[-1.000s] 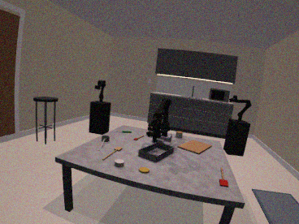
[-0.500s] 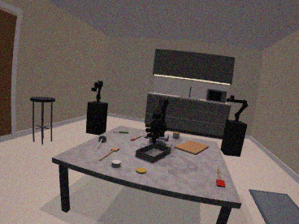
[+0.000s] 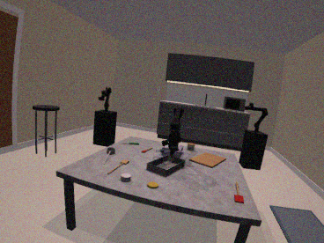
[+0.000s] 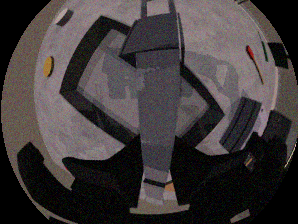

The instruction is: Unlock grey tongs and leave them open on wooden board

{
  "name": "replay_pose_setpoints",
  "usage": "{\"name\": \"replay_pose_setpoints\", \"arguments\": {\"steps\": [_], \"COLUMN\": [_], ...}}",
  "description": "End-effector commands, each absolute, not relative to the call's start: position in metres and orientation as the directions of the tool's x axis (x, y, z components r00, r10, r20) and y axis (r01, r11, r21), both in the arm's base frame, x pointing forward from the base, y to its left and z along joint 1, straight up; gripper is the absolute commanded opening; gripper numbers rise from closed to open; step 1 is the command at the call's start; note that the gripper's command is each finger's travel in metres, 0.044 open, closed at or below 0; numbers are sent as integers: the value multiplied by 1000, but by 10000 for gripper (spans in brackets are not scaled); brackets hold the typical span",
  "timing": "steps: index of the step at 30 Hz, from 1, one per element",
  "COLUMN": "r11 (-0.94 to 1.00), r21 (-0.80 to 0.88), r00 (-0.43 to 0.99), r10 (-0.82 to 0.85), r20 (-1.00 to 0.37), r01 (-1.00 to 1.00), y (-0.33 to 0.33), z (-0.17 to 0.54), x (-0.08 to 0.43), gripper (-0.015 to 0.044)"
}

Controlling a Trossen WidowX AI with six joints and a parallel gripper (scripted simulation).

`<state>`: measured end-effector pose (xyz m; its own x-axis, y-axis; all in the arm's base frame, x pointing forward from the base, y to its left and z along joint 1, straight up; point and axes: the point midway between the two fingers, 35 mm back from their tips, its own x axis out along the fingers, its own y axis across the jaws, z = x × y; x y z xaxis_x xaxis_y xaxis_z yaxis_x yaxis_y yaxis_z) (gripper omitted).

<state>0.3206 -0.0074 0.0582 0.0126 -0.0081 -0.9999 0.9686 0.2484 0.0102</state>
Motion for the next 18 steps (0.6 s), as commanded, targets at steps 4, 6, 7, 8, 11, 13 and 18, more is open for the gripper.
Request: {"name": "replay_pose_setpoints", "arguments": {"steps": [4, 6, 7, 8, 11, 13, 18], "r11": [505, 576, 610, 643, 734, 789, 900], "r21": [17, 16, 16, 15, 14, 13, 10], "r00": [21, 21, 21, 22, 22, 22, 23], "r10": [-3, -3, -2, -2, -1, -1, 0], "r20": [-1000, -1000, -1000, -1000, -1000, -1000, -1000], "r01": [863, 818, 792, 766, 678, 614, 436], "y": [10, 14, 17, 19, 27, 31, 43], "z": [62, 63, 63, 63, 64, 64, 66], "x": [325, 325, 325, 325, 326, 326, 326], "gripper": [-150, -150, -150, -150, -150, -150, -150]}}
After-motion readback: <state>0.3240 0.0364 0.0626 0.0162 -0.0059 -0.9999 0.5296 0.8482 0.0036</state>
